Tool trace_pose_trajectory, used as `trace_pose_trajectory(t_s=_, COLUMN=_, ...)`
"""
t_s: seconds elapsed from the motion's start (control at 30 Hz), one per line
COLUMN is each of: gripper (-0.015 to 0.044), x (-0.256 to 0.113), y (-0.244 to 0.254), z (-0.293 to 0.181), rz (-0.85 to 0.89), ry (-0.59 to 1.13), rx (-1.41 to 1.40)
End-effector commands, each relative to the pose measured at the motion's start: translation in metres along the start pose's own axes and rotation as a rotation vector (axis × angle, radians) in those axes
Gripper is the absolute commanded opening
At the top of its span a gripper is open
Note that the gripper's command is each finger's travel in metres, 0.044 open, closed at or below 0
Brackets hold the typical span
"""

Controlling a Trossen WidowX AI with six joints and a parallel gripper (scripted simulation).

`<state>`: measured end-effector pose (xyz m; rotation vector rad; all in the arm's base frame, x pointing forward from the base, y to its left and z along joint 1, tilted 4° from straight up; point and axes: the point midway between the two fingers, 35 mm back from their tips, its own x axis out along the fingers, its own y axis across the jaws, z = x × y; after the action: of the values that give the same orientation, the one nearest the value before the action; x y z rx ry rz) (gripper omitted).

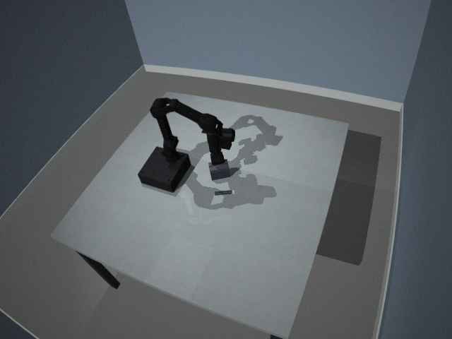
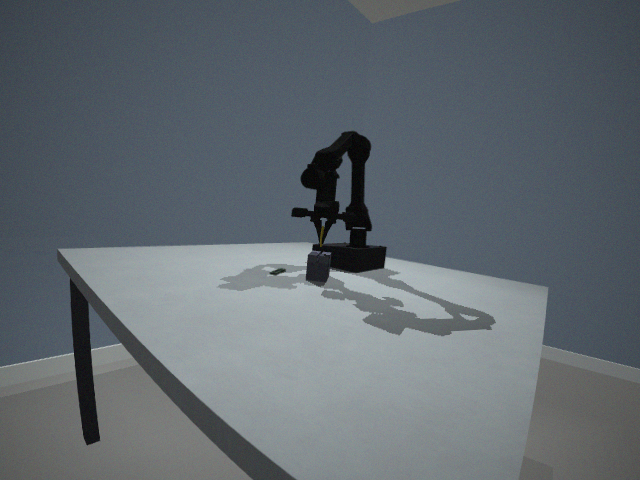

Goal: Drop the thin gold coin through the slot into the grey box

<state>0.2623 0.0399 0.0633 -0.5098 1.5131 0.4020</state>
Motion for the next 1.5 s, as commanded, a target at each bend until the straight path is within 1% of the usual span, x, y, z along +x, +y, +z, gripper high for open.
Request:
trace_pose_trajectory(t_s=0.0, gripper=0.0, x=0.0, y=0.0, z=0.0, rz=0.001, ry=0.0, rx=0.005)
trace_pose_trajectory(t_s=1.37, gripper=0.0, x=0.019, y=0.0, z=-0.001, rz=0.0, ry=0.0, rx=0.002)
trace_pose_trajectory(t_s=1.47, gripper=0.0079, x=0.017, y=0.0, z=0.0, rz=0.0, ry=0.0, rx=0.006)
